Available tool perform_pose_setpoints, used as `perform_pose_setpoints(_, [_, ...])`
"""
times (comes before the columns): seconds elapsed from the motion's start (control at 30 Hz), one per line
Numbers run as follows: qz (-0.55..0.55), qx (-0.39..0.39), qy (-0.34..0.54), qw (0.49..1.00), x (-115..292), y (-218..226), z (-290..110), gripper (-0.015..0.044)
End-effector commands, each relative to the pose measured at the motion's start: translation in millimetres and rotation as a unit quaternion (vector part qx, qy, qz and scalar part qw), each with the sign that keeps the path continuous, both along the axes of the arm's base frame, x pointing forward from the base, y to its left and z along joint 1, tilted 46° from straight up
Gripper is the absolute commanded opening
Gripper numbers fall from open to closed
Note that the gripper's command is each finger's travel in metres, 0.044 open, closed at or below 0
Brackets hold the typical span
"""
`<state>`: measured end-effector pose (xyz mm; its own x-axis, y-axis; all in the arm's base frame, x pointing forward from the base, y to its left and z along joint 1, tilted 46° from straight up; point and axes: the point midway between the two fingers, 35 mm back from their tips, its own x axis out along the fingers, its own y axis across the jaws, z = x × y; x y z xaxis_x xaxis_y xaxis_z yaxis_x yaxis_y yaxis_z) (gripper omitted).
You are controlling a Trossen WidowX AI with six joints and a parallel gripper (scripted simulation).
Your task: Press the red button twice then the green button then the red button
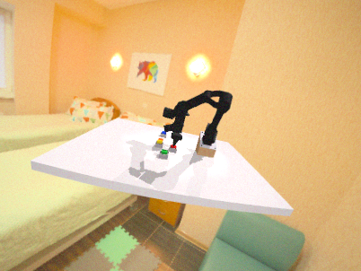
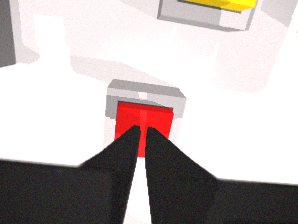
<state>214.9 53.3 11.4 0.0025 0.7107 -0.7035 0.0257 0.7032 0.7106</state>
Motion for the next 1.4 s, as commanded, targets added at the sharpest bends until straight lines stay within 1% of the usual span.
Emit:
perform_pose_setpoints(0.0, [-0.002, 0.003, 0.004, 1.0, -1, 1, -1, 0.002])
perform_pose_setpoints(0.5, [0.0, 0.001, 0.002, 1.0, -1, -1, 1, 0.002])
perform_pose_setpoints(0.6, [-0.002, 0.002, 0.004, 1.0, -1, -20, 19, 0.002])
perform_pose_setpoints(0.77, [-0.003, 0.002, 0.004, 1.0, -1, -24, 23, 0.002])
perform_pose_setpoints(0.93, [-0.003, 0.001, 0.005, 1.0, -1, -65, 62, 0.002])
perform_pose_setpoints(1.07, [-0.002, 0.001, 0.005, 1.0, -1, -67, 64, 0.002])
perform_pose_setpoints(1.17, [-0.003, -0.003, 0.005, 1.0, 12, -56, 77, 0.002])
perform_pose_setpoints(1.27, [-0.005, -0.006, 0.004, 1.0, 35, -28, 106, 0.002])
perform_pose_setpoints(1.37, [-0.003, 0.001, 0.003, 1.0, 49, 4, 138, 0.002])
